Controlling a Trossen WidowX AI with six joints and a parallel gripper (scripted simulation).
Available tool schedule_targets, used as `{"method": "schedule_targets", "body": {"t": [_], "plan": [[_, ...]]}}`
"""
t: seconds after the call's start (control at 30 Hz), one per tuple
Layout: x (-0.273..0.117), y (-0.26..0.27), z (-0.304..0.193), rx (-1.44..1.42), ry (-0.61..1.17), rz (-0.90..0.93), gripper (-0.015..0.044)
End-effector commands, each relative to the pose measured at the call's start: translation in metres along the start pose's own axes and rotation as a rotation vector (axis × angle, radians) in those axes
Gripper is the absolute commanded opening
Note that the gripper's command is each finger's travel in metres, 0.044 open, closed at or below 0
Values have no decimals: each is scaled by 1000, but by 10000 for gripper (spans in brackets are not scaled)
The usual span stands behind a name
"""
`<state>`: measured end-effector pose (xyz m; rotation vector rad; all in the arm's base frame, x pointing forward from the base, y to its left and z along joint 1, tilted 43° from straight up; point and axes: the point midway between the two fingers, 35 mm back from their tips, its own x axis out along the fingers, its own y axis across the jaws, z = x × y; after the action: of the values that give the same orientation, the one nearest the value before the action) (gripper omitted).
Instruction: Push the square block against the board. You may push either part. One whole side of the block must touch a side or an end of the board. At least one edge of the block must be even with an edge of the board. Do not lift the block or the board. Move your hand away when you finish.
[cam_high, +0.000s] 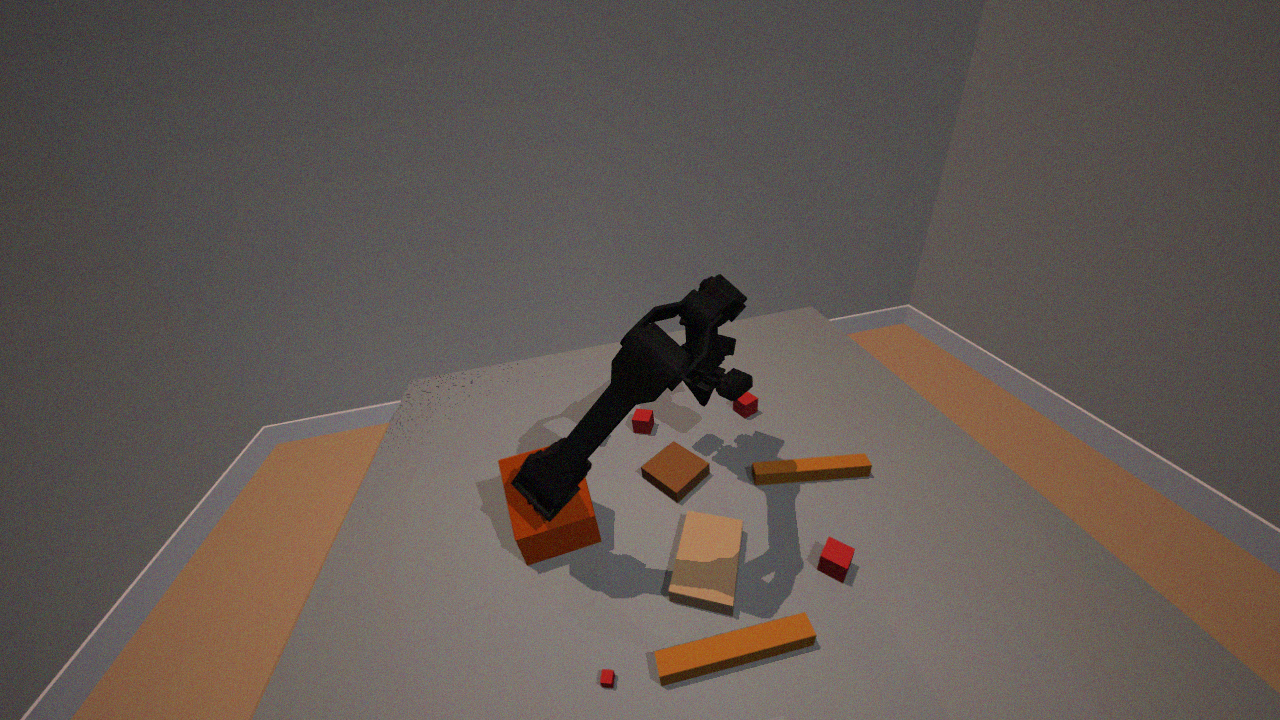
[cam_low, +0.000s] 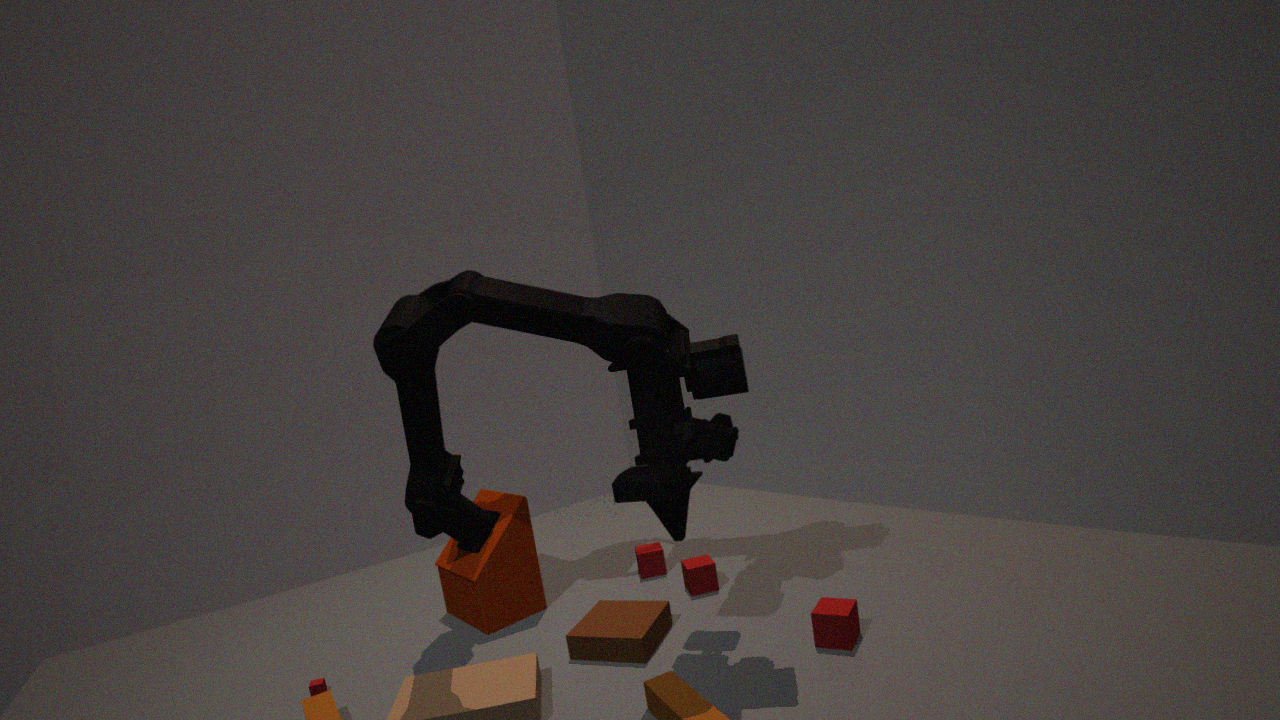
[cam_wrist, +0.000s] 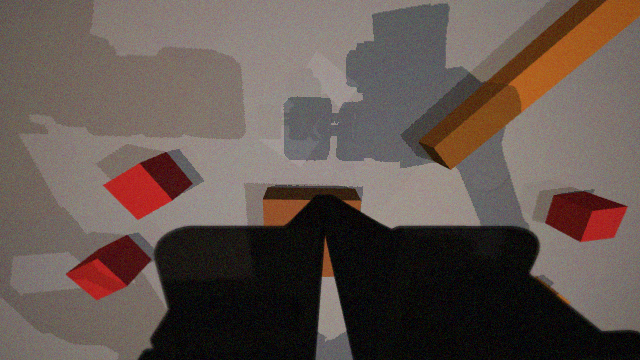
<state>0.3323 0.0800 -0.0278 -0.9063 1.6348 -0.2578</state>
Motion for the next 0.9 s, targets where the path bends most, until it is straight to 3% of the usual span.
{"method": "schedule_targets", "body": {"t": [0.0,0.63,0.87], "plan": [[-1,0,0,5,1,4,0],[-1,0,0,5,1,4,0],[7,14,-12,-192,0,2,0]]}}
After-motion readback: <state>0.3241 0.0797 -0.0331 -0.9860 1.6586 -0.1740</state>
